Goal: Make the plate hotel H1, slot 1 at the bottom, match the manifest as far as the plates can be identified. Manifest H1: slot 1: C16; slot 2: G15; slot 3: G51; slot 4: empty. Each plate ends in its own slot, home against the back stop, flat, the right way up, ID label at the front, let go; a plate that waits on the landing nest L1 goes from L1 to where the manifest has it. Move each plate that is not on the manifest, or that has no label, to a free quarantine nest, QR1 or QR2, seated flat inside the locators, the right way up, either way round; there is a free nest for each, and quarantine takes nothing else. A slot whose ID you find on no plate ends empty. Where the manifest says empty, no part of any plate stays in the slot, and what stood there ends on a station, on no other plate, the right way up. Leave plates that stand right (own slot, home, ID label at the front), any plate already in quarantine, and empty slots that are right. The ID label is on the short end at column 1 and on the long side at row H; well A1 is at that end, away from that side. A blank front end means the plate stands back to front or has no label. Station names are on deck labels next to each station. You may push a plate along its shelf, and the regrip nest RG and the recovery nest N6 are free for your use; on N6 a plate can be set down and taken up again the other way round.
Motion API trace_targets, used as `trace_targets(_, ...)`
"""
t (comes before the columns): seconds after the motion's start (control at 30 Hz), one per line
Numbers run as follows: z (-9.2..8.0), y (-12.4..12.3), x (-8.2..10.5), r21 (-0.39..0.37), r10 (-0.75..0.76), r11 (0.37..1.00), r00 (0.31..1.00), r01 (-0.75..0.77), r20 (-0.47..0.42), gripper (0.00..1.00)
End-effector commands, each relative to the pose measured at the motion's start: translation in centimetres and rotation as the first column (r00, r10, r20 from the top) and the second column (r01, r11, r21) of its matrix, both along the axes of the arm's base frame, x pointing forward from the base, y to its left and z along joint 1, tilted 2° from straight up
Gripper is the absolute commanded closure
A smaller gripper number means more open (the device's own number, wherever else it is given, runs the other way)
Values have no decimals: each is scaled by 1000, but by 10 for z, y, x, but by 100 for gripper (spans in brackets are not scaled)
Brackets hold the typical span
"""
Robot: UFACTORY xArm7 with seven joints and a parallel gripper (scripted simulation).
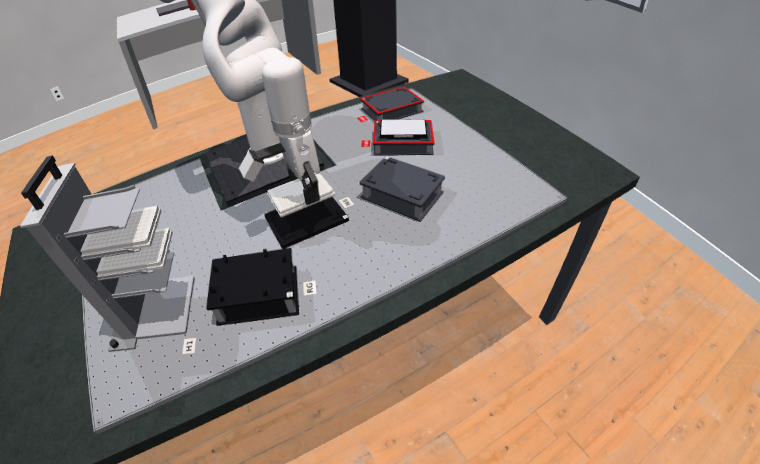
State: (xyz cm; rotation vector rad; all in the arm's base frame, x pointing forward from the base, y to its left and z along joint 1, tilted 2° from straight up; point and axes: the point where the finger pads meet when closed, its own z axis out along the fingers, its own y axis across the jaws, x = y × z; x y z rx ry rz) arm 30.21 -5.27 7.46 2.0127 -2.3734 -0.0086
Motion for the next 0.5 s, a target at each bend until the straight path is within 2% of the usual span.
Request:
trace_targets(0.0, 8, 0, 2, 0, 0, 1000, 1000, 0, 3, 100)
trace_targets(0.13, 21, 0, 2, 0, 0, 1000, 1000, 0, 3, 100)
trace_targets(0.2, 21, 0, 2, 0, 0, 1000, 1000, 0, 3, 100)
trace_targets(0.47, 48, 1, 3, 0, 0, 1000, 1000, 0, 4, 100)
